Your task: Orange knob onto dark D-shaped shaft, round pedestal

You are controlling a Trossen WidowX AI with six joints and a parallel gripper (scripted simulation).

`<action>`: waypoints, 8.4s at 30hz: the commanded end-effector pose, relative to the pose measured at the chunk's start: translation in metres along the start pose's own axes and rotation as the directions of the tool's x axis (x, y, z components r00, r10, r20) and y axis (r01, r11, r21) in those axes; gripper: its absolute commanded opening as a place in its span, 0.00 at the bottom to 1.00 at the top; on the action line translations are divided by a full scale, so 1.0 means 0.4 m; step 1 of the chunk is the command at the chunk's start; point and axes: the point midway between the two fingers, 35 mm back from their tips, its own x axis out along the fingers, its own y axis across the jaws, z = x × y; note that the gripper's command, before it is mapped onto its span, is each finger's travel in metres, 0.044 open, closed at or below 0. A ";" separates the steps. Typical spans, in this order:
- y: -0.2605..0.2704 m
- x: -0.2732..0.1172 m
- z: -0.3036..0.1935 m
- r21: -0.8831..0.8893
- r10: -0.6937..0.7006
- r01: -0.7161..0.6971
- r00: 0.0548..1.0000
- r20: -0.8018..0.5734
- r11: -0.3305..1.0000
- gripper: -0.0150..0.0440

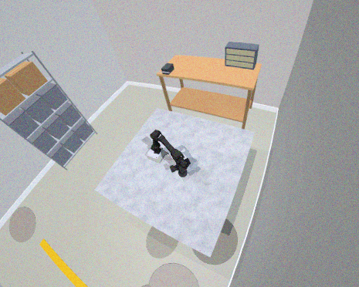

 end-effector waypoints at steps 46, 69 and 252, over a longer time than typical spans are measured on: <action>0.002 0.008 0.013 0.005 0.001 -0.001 1.000 0.006 1.000 0.25; 0.004 0.006 0.011 0.213 0.001 -0.002 1.000 0.006 0.977 0.25; 0.003 0.002 0.014 0.995 0.001 -0.006 1.000 0.006 0.099 0.25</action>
